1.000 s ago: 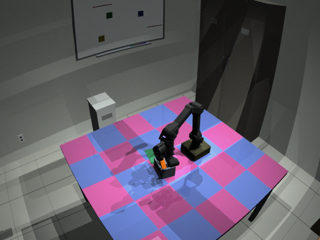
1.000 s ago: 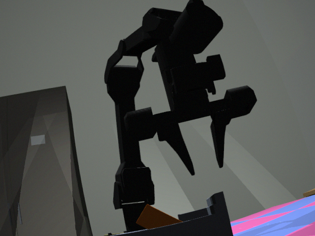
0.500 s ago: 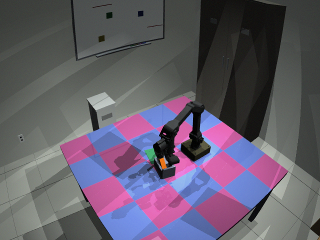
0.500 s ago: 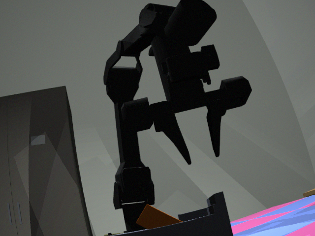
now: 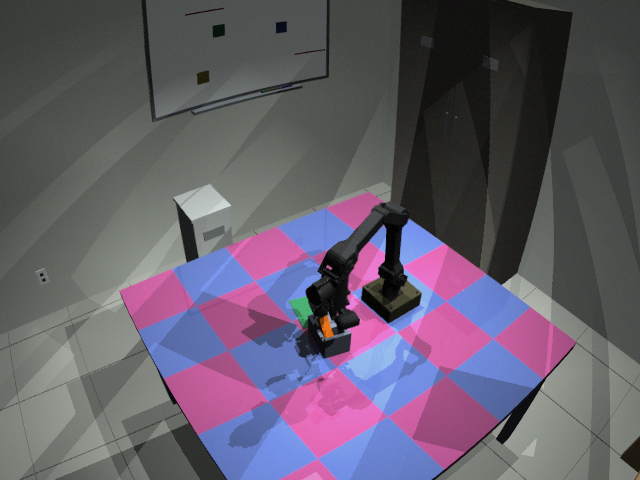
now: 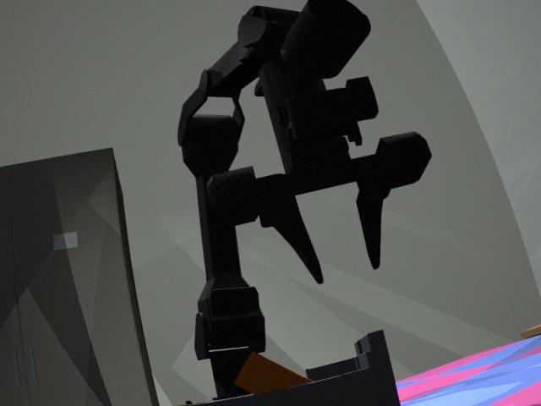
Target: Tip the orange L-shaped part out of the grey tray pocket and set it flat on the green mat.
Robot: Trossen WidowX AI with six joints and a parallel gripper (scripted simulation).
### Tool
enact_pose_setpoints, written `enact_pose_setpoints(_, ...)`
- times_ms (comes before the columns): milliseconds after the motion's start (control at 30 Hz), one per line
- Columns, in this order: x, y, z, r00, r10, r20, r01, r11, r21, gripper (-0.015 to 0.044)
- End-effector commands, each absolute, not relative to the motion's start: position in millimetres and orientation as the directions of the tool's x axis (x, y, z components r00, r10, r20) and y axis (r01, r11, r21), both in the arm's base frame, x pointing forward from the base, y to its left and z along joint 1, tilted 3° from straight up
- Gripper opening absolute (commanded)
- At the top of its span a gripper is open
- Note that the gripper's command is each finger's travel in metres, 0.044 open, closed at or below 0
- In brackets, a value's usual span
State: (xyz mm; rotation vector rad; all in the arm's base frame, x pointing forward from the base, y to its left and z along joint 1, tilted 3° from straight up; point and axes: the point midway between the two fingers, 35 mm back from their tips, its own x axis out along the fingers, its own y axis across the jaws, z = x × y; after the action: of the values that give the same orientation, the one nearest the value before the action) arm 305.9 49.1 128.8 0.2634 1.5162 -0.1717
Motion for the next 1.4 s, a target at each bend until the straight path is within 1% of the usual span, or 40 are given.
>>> enact_pose_setpoints(0, 305.8, 43.3, 128.6, 0.051, 0.05, -0.997, 0.173, 0.983, 0.058, 0.028)
enact_pose_setpoints(133, 304.2, 27.8, 128.4, 0.049, 0.048, -0.998, -0.132, 0.99, 0.041, 0.028)
enact_pose_setpoints(267, 301.4, 11.0, 128.3, 0.046, 0.045, -0.998, -0.453, 0.891, 0.019, 0.028)
enact_pose_setpoints(400, 297.8, -5.4, 128.1, 0.044, 0.042, -0.998, -0.723, 0.691, -0.002, 0.028)
enact_pose_setpoints(533, 293.3, -21.4, 127.9, 0.041, 0.041, -0.998, -0.911, 0.413, -0.021, 0.028)
enact_pose_setpoints(600, 291.6, -26.5, 127.8, 0.04, 0.04, -0.998, -0.951, 0.309, -0.026, 0.028)
enact_pose_setpoints(633, 291.4, -27.2, 127.8, 0.04, 0.04, -0.998, -0.955, 0.296, -0.027, 0.028)
enact_pose_setpoints(967, 291.5, -27.1, 126.8, 0.04, 0.04, -0.998, -0.955, 0.296, -0.027, 0.028)
enact_pose_setpoints(1200, 292.6, -26.0, 98.1, 0.04, 0.04, -0.998, -0.955, 0.296, -0.027, 0.028)
enact_pose_setpoints(1367, 292.9, -25.8, 94.3, 0.04, 0.04, -0.998, -0.955, 0.296, -0.027, 0.028)
